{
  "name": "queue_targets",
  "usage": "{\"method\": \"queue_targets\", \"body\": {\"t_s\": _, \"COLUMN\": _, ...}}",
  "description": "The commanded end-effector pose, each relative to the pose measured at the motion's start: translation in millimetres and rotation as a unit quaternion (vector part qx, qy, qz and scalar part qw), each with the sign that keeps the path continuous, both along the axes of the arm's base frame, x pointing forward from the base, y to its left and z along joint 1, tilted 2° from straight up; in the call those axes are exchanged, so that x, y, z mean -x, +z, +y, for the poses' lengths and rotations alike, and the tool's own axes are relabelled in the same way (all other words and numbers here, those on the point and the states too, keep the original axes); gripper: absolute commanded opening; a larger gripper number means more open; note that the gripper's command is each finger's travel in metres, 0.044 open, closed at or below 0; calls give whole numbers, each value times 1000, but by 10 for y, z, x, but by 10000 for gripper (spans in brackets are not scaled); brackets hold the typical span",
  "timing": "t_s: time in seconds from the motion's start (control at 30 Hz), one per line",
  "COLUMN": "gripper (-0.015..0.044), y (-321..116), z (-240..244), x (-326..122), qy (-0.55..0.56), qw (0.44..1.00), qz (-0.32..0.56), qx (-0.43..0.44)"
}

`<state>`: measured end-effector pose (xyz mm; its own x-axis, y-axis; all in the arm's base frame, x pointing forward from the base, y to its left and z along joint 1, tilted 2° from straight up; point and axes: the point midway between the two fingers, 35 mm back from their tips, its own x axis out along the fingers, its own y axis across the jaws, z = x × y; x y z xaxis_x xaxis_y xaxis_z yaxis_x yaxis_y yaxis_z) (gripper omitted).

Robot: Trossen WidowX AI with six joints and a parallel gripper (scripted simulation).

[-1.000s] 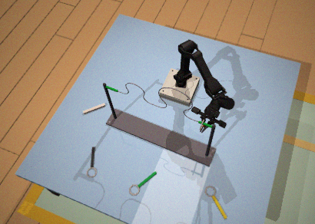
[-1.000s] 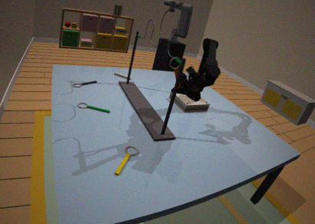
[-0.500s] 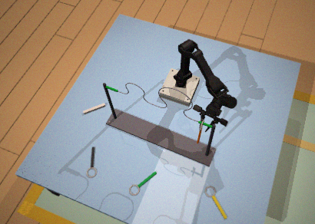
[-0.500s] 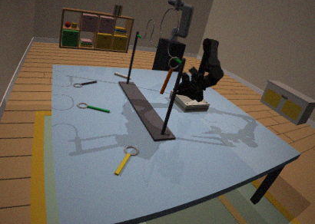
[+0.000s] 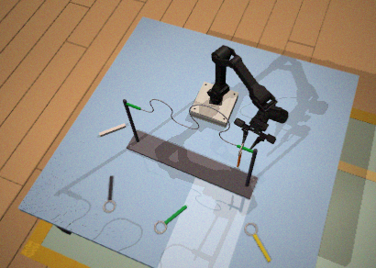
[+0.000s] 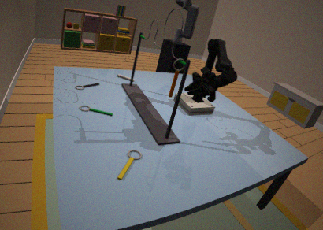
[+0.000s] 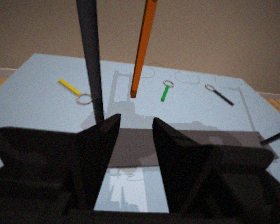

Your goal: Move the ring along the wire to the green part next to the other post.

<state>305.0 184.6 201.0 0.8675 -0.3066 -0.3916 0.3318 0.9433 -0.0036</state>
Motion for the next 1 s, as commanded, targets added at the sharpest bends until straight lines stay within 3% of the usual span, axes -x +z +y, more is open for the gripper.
{"method": "queue_targets", "body": {"t_s": 0.0, "gripper": 160, "y": 35, "z": -10, "x": 15, "qy": -2, "qw": 1000, "qz": -4, "qx": -3}}
{"method": "queue_targets", "body": {"t_s": 0.77, "gripper": 160, "y": 35, "z": -10, "x": 15, "qy": -2, "qw": 1000, "qz": -4, "qx": -3}}
{"method": "queue_targets", "body": {"t_s": 0.97, "gripper": 317, "y": 206, "z": 136, "x": 425, "qy": 1, "qw": 1000, "qz": -2, "qx": -1}}
